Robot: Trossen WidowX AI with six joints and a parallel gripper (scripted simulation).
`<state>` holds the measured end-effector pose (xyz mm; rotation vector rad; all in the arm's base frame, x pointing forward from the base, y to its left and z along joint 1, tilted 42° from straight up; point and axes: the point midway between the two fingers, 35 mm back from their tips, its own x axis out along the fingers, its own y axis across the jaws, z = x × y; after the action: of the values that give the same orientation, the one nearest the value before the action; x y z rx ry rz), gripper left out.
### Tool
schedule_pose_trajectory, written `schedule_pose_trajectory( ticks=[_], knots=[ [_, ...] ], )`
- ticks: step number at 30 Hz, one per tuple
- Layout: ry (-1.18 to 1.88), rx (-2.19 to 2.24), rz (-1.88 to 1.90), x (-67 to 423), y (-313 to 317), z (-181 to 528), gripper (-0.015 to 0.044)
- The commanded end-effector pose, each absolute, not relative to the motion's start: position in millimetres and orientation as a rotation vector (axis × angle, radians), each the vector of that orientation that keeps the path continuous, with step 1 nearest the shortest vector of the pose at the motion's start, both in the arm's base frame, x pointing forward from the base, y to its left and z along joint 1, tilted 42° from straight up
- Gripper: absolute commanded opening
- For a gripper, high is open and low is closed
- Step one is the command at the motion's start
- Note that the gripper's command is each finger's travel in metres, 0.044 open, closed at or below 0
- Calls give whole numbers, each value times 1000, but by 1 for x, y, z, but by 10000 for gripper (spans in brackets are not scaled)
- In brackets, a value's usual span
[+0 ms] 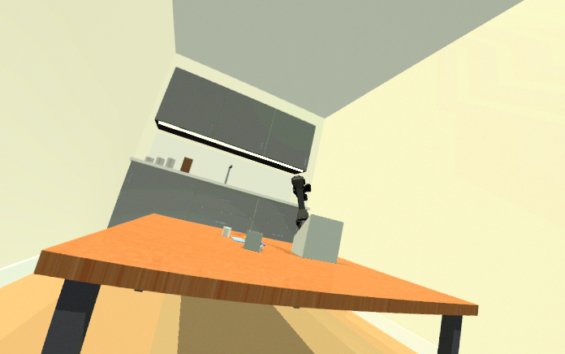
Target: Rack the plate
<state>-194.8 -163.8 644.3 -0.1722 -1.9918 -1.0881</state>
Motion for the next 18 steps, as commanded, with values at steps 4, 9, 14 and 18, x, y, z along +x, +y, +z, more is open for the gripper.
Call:
schedule_pose_trajectory(
  ticks=[4, 9, 14, 18],
  knots=[
    [-1947, -29, -1200, -194, -208, 619, 400],
    [-1900, 63, -1262, -187, -235, 604, 400],
    [-1841, 151, -1320, -176, -261, 588, 400],
    [-1784, 221, -1368, -166, -282, 573, 400]
  ],
)
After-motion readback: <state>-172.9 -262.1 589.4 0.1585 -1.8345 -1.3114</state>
